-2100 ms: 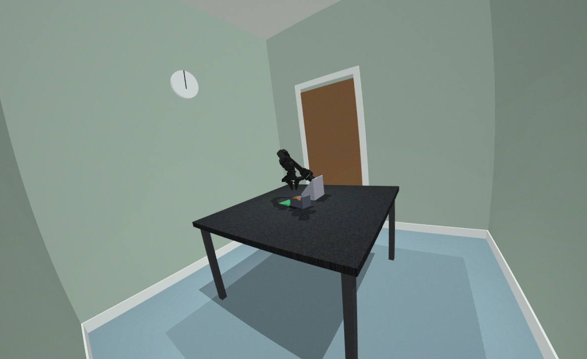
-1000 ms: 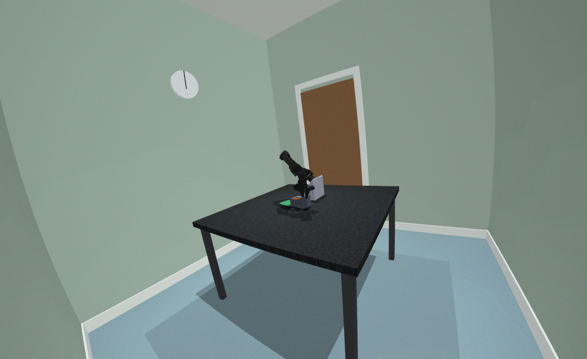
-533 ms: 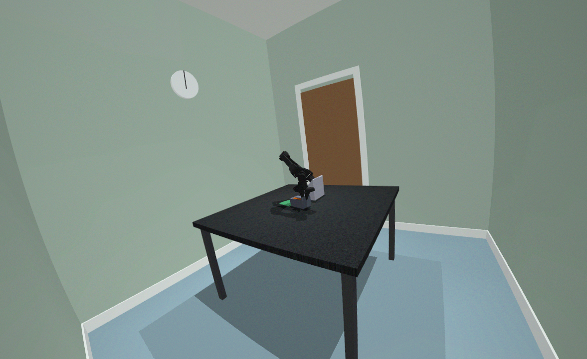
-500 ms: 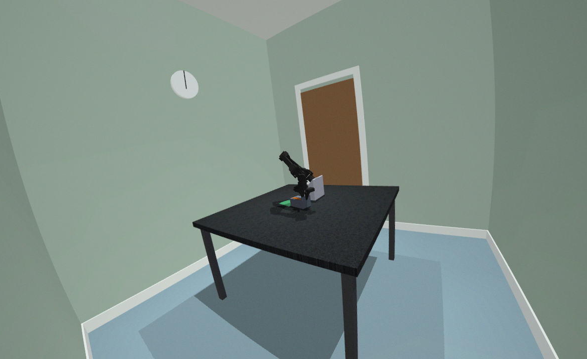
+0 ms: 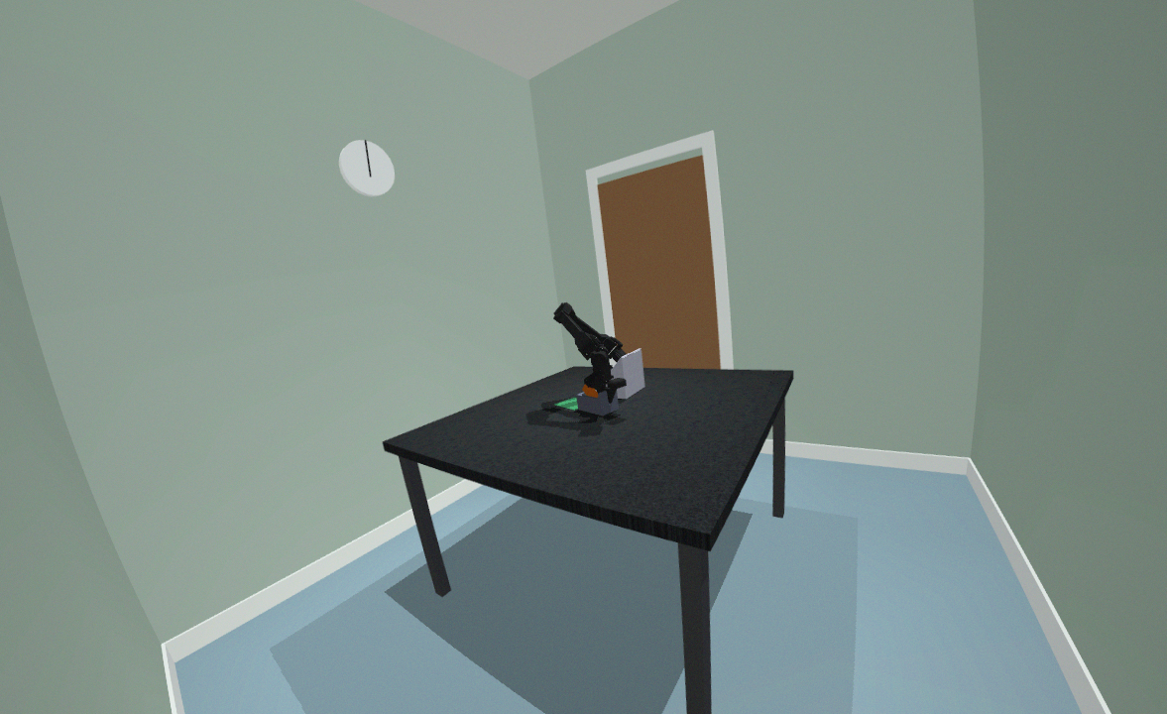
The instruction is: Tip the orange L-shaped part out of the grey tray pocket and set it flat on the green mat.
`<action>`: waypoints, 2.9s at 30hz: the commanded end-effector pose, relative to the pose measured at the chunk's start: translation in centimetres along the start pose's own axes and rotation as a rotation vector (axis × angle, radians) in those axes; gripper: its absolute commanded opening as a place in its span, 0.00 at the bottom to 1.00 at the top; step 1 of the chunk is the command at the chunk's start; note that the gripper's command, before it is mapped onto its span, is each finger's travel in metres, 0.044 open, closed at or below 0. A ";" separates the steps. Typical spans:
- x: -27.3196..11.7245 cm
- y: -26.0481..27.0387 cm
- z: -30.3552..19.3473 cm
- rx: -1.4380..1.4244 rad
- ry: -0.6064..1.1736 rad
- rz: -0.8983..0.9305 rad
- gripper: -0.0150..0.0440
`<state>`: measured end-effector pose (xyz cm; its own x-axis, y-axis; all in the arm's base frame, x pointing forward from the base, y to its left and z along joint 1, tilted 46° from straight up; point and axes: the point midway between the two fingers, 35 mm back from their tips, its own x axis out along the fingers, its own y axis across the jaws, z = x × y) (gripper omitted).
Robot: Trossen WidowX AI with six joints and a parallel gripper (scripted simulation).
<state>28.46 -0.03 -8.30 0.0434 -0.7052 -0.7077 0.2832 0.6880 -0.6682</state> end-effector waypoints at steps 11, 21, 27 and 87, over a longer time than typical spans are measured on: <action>0.6 -0.2 -0.4 -0.012 0.008 -0.013 0.56; 0.3 0.0 -0.2 -0.005 0.005 -0.005 0.56; 0.1 0.2 -0.3 -0.007 0.005 -0.006 0.56; -10.3 -1.8 0.2 -0.394 0.012 -0.011 0.73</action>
<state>27.71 6.92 -0.86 0.0294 -0.7120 -0.7015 0.1007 0.7004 -0.7066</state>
